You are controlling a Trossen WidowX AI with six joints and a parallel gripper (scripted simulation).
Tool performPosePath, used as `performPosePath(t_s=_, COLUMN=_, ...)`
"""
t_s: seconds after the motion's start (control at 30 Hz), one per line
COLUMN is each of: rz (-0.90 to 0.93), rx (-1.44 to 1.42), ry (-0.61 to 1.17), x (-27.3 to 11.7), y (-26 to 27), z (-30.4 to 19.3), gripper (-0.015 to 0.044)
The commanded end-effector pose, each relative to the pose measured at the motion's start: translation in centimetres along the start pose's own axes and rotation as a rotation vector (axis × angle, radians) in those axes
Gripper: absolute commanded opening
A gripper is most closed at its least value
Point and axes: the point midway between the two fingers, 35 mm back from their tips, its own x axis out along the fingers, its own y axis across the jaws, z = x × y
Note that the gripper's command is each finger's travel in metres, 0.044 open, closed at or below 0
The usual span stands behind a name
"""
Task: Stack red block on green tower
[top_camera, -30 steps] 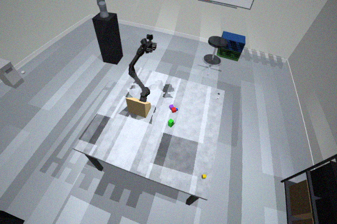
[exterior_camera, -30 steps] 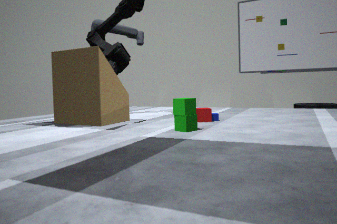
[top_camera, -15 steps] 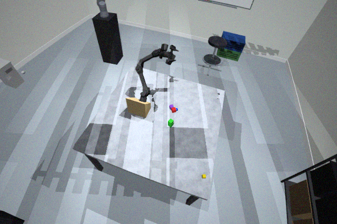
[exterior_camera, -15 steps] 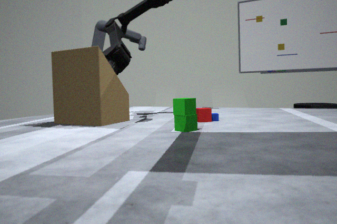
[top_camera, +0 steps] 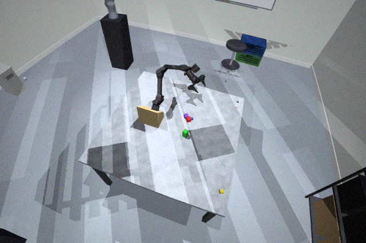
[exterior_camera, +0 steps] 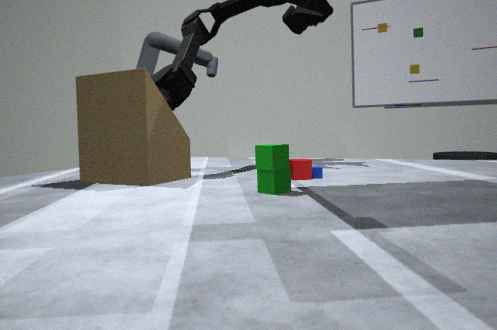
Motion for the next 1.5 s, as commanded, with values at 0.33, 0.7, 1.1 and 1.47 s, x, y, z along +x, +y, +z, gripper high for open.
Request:
performPosePath(t_s=0.33, rz=0.699, rx=0.43, ry=-0.144, x=10.3, y=14.7, z=2.0, gripper=0.044)
performPosePath(t_s=0.7, rz=1.207, rx=0.862, ry=-0.093, x=11.8, y=24.5, z=3.6, gripper=0.044)
performPosePath(t_s=1.1, rz=1.215, rx=0.87, ry=-0.09, x=11.8, y=25.9, z=4.3, gripper=0.044)
performPosePath(t_s=1.47, rz=1.217, rx=0.871, ry=-0.093, x=13.4, y=29.4, z=6.4, gripper=0.044)
